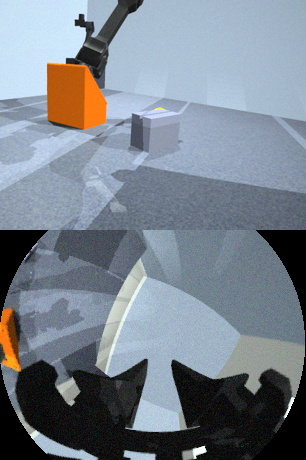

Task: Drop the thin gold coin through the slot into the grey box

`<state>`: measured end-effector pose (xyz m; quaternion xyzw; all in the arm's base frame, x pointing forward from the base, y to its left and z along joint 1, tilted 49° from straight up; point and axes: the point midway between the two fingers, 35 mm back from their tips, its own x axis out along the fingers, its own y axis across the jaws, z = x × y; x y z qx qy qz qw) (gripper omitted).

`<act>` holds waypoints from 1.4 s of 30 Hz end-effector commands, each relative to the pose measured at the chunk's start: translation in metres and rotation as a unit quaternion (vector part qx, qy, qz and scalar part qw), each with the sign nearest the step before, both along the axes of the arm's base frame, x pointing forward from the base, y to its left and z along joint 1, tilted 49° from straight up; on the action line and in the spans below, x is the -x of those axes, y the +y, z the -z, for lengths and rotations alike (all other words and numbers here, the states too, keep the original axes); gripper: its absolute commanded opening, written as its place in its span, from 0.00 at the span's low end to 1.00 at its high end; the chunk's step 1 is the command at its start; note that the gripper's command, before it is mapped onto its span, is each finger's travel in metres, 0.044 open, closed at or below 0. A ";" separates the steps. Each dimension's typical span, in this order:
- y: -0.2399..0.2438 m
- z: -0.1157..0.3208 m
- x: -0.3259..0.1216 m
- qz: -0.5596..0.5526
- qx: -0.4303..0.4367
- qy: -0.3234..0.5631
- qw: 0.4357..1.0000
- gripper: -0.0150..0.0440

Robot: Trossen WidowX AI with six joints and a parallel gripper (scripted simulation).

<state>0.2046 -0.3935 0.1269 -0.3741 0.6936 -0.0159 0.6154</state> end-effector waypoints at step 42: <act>0.463 0.052 -0.033 -0.313 -0.625 0.014 0.714 0.53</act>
